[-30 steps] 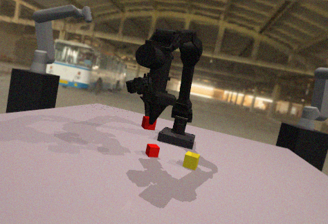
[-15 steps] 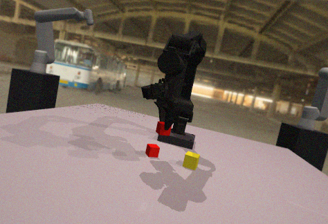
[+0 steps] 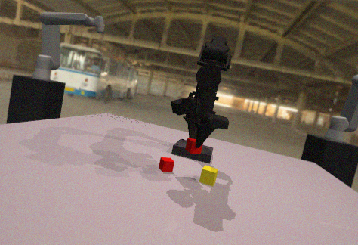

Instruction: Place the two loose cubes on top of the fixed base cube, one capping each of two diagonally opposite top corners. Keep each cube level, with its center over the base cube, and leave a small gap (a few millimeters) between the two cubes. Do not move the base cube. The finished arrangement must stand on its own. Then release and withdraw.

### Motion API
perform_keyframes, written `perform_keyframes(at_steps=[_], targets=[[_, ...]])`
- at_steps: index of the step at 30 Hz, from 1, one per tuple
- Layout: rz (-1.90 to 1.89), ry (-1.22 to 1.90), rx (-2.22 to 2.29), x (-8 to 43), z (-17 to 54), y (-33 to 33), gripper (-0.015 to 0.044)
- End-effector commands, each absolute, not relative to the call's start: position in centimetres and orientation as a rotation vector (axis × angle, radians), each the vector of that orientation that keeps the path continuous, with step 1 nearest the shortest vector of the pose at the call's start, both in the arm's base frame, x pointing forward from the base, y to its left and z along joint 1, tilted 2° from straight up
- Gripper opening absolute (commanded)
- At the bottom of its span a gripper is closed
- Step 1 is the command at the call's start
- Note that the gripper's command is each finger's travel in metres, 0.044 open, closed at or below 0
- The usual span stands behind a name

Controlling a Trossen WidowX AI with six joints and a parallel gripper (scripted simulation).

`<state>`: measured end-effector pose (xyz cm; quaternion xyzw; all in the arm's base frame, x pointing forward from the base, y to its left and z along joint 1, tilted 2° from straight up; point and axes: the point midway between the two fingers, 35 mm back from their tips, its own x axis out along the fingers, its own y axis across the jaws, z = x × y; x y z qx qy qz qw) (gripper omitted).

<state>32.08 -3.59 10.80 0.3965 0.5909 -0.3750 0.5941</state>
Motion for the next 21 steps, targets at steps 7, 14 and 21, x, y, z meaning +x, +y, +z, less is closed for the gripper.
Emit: perform_keyframes(at_steps=[7, 14, 21], targets=[[-0.861, 1.372, 0.927, 31.4, 10.5, -0.4, 0.0105], [-0.856, 1.376, 0.925, 30.8, 10.1, 1.5, 0.0105], [-0.851, 1.379, 0.923, 30.0, 9.8, 3.4, 0.0105]])
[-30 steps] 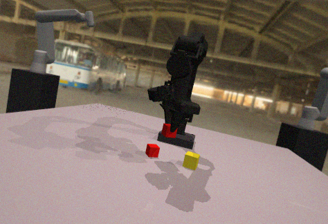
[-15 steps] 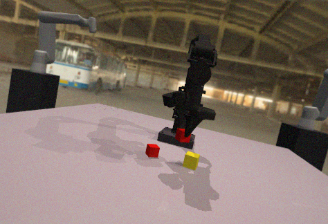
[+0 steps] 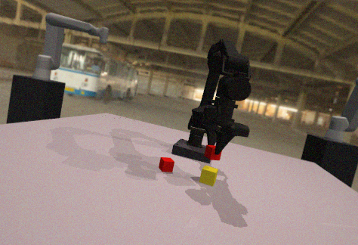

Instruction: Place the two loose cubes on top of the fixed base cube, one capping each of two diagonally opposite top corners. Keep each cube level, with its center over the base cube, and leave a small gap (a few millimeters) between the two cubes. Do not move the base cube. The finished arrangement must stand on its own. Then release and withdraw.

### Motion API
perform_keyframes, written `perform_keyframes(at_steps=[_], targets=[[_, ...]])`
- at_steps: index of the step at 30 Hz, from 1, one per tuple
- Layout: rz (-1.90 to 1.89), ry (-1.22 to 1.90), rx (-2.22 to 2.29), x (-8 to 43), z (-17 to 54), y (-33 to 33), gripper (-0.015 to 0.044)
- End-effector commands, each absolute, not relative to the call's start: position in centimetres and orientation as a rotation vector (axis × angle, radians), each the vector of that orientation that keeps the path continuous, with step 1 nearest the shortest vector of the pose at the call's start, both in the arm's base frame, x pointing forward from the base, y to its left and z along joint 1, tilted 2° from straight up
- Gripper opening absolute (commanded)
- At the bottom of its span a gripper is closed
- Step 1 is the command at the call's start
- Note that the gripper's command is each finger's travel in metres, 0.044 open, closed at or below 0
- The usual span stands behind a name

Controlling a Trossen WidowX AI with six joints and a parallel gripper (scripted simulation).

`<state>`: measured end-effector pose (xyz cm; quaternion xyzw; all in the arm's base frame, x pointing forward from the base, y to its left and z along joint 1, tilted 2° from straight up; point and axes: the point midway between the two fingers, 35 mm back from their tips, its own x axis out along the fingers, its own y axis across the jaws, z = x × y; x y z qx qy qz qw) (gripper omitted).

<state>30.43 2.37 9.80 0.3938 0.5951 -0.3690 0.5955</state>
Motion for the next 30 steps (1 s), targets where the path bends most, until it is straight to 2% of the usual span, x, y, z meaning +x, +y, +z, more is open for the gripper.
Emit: perform_keyframes(at_steps=[1, 30], targets=[[-0.851, 1.380, 0.923, 29.9, 9.7, 3.7, 0.0105], [-0.852, 1.380, 0.925, 29.7, 7.2, 4.4, 0.0105]])
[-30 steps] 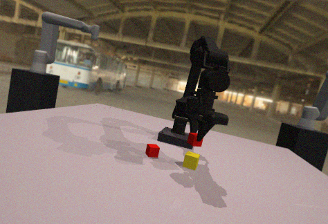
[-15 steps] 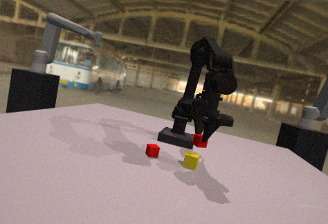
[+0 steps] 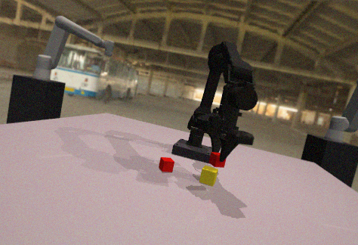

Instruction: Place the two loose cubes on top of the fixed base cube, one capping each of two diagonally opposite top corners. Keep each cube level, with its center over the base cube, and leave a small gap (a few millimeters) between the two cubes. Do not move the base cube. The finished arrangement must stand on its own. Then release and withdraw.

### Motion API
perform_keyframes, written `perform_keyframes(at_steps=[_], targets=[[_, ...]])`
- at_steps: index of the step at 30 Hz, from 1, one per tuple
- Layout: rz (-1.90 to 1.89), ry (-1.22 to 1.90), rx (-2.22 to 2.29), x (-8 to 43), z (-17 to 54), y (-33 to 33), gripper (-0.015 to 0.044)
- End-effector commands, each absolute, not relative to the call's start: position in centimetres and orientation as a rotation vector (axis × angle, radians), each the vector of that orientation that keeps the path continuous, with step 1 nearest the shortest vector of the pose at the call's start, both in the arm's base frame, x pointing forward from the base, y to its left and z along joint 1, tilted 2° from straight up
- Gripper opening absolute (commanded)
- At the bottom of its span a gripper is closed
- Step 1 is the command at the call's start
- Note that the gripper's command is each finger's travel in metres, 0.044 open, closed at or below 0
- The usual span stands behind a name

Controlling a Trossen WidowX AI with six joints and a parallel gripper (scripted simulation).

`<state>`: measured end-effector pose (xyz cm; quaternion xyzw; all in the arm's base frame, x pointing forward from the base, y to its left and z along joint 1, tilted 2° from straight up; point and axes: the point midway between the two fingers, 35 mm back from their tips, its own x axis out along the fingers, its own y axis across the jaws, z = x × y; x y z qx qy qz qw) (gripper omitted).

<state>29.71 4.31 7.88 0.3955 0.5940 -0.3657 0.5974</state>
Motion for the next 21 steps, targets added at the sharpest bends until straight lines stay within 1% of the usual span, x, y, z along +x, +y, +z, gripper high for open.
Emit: perform_keyframes(at_steps=[1, 21], targets=[[-0.852, 1.380, 0.925, 29.70, 7.07, 4.41, 0.0105], [-0.851, 1.381, 0.924, 29.70, 6.90, 4.42, 0.0105]])
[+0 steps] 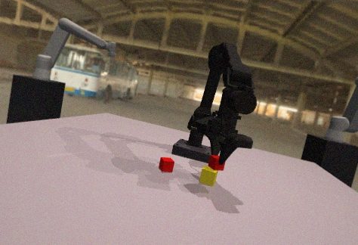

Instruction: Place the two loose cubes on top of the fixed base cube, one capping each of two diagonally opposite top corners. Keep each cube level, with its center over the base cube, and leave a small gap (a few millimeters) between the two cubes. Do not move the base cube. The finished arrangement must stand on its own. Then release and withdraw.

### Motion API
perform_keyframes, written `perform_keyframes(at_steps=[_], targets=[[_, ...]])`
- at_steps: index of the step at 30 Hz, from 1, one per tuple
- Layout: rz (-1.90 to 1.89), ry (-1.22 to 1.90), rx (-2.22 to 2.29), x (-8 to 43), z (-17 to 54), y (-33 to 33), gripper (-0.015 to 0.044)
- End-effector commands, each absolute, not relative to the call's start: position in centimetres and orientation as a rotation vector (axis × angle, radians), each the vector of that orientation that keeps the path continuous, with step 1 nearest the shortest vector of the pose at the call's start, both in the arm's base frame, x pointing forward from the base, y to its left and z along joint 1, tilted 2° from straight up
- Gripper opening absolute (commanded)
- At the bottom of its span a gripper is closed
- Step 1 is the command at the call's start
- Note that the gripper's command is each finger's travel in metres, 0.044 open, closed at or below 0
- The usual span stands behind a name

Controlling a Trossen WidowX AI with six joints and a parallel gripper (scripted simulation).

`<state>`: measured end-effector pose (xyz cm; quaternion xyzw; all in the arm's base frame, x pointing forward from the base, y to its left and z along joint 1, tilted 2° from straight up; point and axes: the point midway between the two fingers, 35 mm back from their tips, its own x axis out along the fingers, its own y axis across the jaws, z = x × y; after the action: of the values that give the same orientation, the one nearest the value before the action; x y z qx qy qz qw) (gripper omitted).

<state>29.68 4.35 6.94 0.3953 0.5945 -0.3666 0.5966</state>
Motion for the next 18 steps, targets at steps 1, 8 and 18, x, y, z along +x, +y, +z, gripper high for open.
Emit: perform_keyframes(at_steps=[1, 8, 18], targets=[[-0.851, 1.381, 0.924, 29.70, 6.90, 4.42, 0.0105], [-0.851, 1.381, 0.924, 29.70, 6.90, 4.42, 0.0184], [-0.851, 1.380, 0.918, 29.67, 7.83, 4.32, 0.0205]])
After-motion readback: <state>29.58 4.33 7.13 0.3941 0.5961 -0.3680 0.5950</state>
